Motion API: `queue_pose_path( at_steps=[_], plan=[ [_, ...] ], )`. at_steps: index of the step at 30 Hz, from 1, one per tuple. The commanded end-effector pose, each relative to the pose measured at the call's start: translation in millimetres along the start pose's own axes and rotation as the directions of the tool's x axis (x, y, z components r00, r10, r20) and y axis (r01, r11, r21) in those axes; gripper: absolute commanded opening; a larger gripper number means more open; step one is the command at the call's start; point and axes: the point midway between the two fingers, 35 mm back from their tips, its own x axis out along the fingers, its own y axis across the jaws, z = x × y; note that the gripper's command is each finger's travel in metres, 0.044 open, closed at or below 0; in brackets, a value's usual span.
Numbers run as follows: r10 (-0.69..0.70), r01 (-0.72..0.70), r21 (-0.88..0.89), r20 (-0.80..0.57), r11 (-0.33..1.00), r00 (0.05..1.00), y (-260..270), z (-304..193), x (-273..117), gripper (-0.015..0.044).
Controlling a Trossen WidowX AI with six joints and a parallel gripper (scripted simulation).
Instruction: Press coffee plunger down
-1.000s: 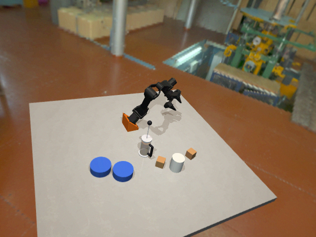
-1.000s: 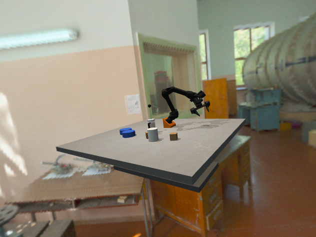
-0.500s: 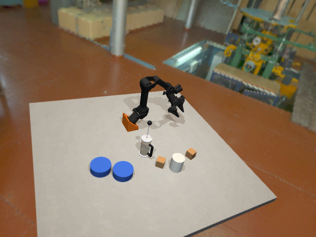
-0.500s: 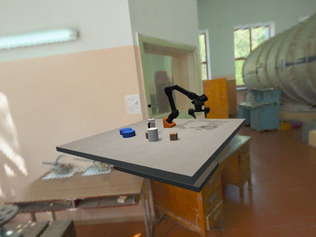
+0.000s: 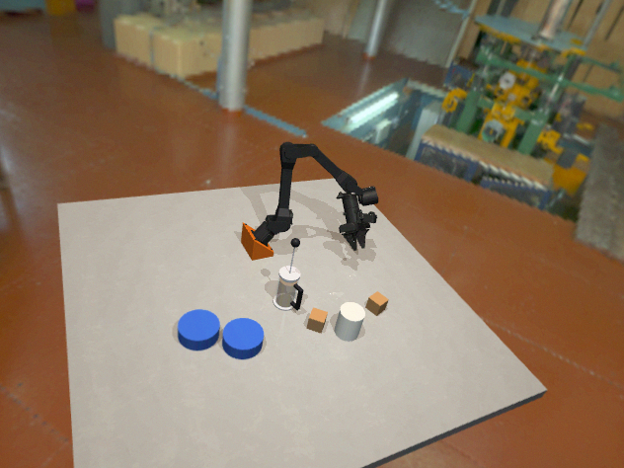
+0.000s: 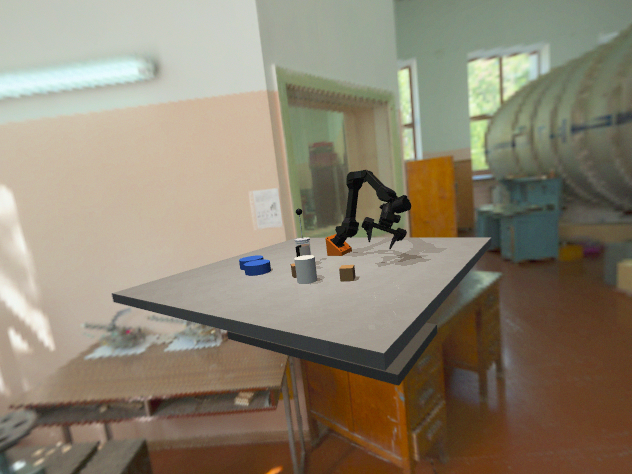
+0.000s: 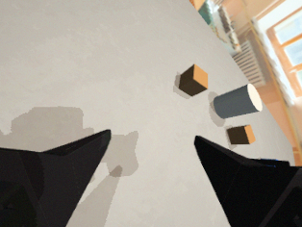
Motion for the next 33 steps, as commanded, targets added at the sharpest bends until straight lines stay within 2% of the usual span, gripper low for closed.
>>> queue_pose_path(
  at_steps=[1, 9, 20, 28, 33],
  plan=[
    [-0.053, 0.051, -0.031, -0.065, 0.998, 0.996, -23.0, 2.1, 13.0, 0.044],
    [-0.115, 0.107, -0.051, -0.204, 0.993, 0.972, -76.6, 4.3, 31.8, 0.044],
    [-0.128, 0.16, 0.077, -0.314, 0.984, 0.941, -176.3, 10.5, 32.1, 0.044],
    [-0.117, 0.189, 0.236, -0.288, 0.953, 0.95, -250.2, 9.9, 5.3, 0.044],
    [-0.129, 0.191, 0.319, -0.205, 0.929, 0.97, -296.7, 11.2, -21.8, 0.044]
  ],
)
